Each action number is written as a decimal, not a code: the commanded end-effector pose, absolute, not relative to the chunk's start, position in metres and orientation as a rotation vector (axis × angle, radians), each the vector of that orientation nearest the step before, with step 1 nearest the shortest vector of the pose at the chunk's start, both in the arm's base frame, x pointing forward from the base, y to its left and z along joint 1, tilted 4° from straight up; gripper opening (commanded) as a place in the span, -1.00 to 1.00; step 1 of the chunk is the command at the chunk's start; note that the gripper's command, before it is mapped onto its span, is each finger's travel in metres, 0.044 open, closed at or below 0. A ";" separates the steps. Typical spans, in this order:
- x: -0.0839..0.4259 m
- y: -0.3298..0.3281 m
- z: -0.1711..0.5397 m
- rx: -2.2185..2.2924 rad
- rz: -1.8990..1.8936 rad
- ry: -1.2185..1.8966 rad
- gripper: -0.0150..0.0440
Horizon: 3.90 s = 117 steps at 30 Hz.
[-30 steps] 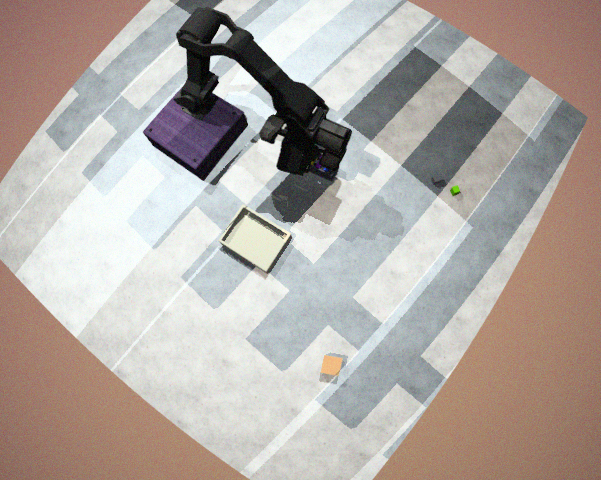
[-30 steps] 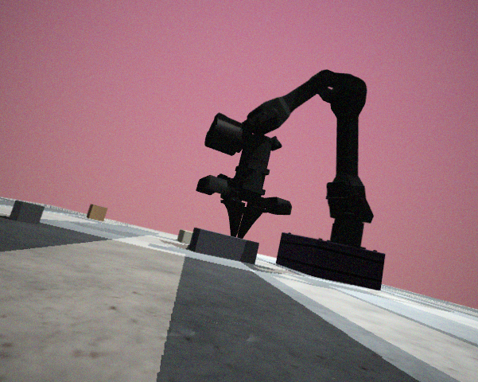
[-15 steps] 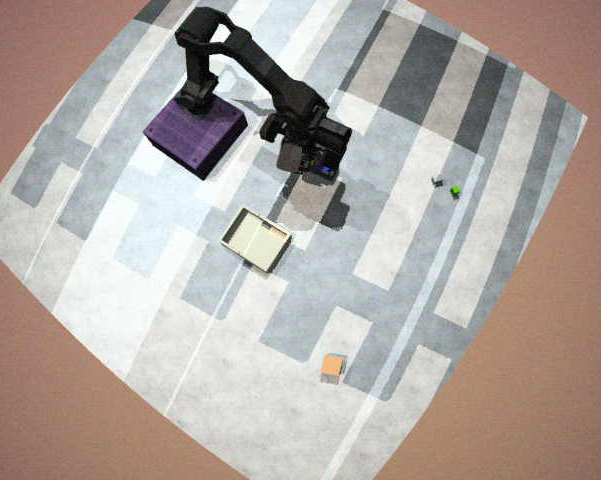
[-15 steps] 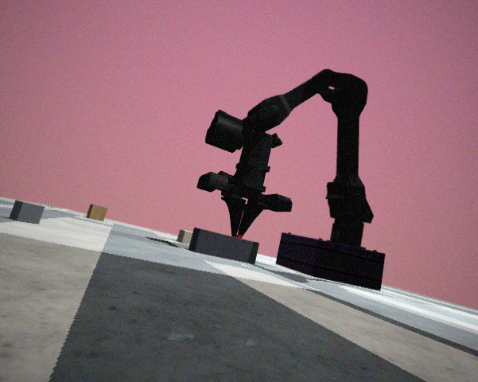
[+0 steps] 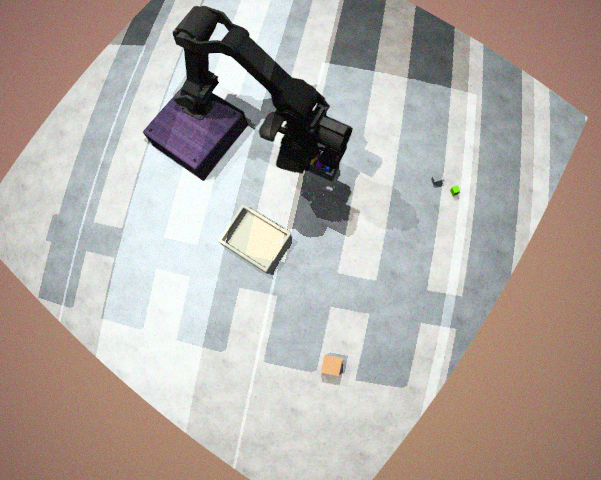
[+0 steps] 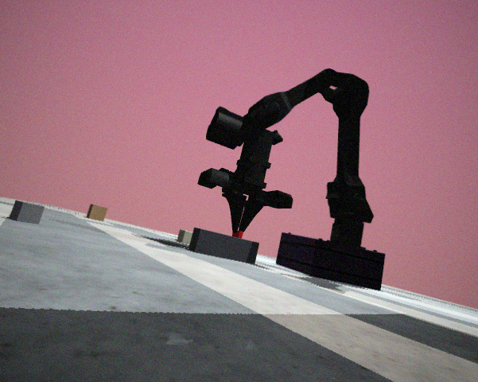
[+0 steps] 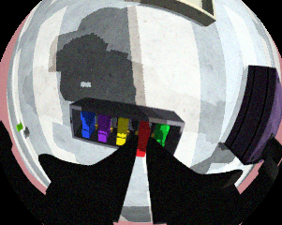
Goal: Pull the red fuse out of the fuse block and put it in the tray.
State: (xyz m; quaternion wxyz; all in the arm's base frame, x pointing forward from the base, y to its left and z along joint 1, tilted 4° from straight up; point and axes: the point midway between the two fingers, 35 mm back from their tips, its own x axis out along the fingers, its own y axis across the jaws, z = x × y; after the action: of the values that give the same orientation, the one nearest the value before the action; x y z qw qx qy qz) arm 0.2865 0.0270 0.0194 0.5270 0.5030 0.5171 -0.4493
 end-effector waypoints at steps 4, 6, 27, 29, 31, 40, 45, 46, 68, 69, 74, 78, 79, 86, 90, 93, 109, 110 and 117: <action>0.287 0.027 0.025 1.206 -1.069 1.236 -0.49; 0.287 0.027 0.026 1.206 -1.069 1.236 -0.49; 0.286 0.027 0.036 1.208 -1.069 1.236 -0.49; 0.286 0.027 0.037 1.208 -1.069 1.236 -0.49; 0.286 0.027 0.038 1.208 -1.069 1.236 -0.49; 0.285 0.027 0.043 1.209 -1.069 1.236 -0.49; 0.285 0.026 0.045 1.210 -1.069 1.237 -0.49; 0.285 0.026 0.046 1.210 -1.069 1.237 -0.49; 0.288 0.013 0.066 1.208 -1.070 1.235 -0.49; 0.290 0.008 0.066 1.208 -1.070 1.234 -0.49; 0.298 -0.017 0.066 1.205 -1.072 1.232 -0.49; 0.303 -0.039 0.066 1.203 -1.074 1.230 -0.49; 0.304 -0.044 0.066 1.202 -1.074 1.230 -0.49; 0.308 -0.084 0.065 1.199 -1.076 1.227 -0.49; 0.308 -0.107 0.064 1.197 -1.077 1.226 -0.49; 0.306 -0.125 0.063 1.196 -1.078 1.225 -0.49; 0.289 -0.199 0.058 1.193 -1.081 1.222 -0.49; 0.289 -0.199 0.058 1.193 -1.081 1.222 -0.49; 0.290 -0.199 0.049 1.193 -1.081 1.222 -0.49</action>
State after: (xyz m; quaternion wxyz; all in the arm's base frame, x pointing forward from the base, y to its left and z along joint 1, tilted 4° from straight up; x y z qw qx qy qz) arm 0.2897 -0.1989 0.0562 0.5327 0.4991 0.5095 -0.4556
